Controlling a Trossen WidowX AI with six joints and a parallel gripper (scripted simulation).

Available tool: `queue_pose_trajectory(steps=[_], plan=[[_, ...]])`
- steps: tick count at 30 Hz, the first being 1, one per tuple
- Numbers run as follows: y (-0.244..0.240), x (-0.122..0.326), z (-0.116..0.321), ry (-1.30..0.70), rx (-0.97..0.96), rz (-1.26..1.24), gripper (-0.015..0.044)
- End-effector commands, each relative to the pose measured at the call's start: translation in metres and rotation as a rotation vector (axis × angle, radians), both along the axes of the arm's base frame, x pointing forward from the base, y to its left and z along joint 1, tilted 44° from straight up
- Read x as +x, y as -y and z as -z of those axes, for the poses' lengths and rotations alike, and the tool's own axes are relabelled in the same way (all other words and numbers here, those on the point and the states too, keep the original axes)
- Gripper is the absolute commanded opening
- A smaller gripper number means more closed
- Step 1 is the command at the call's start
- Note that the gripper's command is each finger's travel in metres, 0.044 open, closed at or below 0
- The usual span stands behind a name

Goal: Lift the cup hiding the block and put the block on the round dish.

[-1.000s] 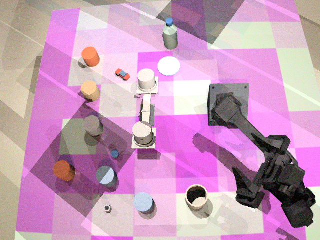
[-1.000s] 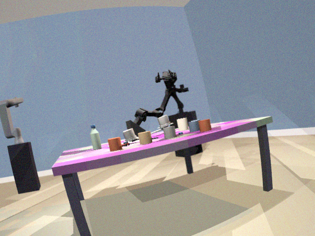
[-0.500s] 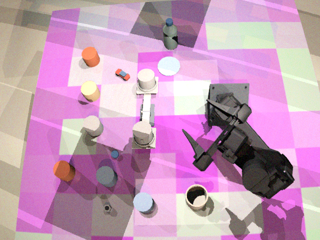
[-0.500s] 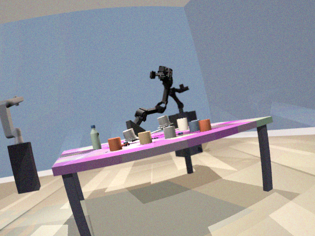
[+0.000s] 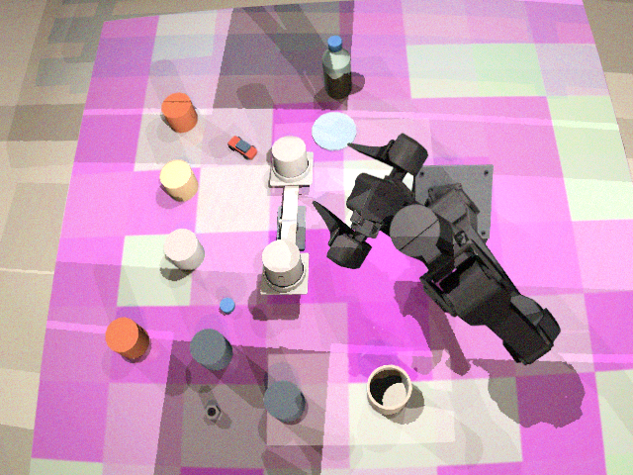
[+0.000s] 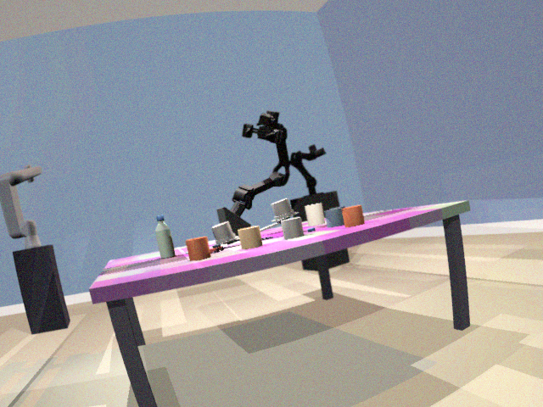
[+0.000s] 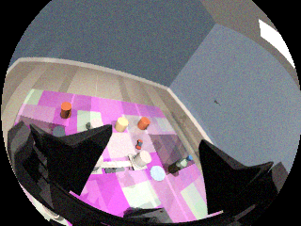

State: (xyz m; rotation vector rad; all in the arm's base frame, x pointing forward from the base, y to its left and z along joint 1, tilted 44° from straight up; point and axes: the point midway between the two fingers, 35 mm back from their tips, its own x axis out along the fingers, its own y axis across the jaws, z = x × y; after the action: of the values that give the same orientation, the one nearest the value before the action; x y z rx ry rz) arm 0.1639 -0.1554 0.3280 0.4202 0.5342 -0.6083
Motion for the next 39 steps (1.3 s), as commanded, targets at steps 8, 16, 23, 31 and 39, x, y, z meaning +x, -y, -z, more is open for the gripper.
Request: queue_pose_trajectory(steps=[8, 16, 23, 31, 39], plan=[[0.011, 0.021, 0.097, -0.127, 0.204, -0.276, 0.044], [0.001, 0.024, 0.159, -0.1, 0.365, -0.465, 0.044], [-0.019, 0.021, 0.205, 0.017, 0.503, -0.596, 0.044], [-0.031, 0.018, 0.221, 0.1, 0.56, -0.636, 0.044], [-0.023, 0.026, 0.227, 0.055, 0.485, -0.742, 0.044]])
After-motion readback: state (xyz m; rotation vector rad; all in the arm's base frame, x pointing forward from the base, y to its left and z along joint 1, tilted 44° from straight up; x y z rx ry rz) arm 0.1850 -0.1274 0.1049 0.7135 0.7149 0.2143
